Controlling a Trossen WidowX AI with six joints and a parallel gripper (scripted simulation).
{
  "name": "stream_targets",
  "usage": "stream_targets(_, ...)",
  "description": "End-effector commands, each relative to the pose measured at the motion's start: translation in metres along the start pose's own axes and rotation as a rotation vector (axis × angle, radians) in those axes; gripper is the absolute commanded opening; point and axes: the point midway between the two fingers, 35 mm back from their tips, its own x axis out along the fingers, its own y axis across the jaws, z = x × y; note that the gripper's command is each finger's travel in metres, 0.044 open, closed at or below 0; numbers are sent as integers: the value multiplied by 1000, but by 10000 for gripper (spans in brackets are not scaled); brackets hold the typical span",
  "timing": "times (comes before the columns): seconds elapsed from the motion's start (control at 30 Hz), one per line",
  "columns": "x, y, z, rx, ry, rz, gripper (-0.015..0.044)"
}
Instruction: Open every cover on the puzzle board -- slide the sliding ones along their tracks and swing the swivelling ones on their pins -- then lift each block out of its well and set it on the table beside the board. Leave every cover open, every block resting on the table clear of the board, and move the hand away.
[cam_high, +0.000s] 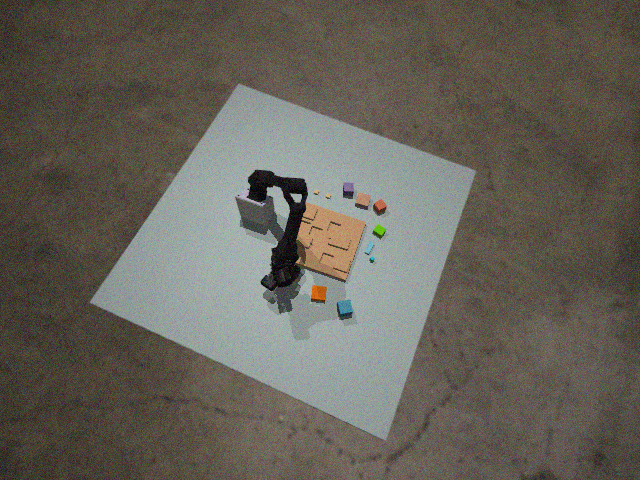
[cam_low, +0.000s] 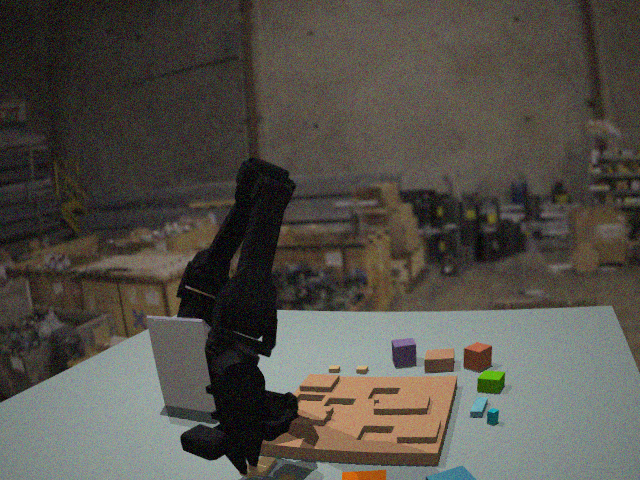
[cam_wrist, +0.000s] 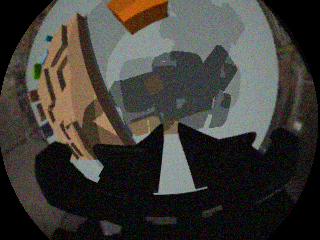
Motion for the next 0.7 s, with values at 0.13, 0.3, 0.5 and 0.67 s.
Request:
stream_targets(0.13, 13, 2, -4, 6, 4, 8, 80)
stream_targets(0.3, 10, 1, -2, 0, 2, 2, 133)
stream_targets(0.5, 10, 1, -2, 0, 2, 2, 290)
stream_targets(0.67, 10, 1, -2, 0, 2, 2, 421)
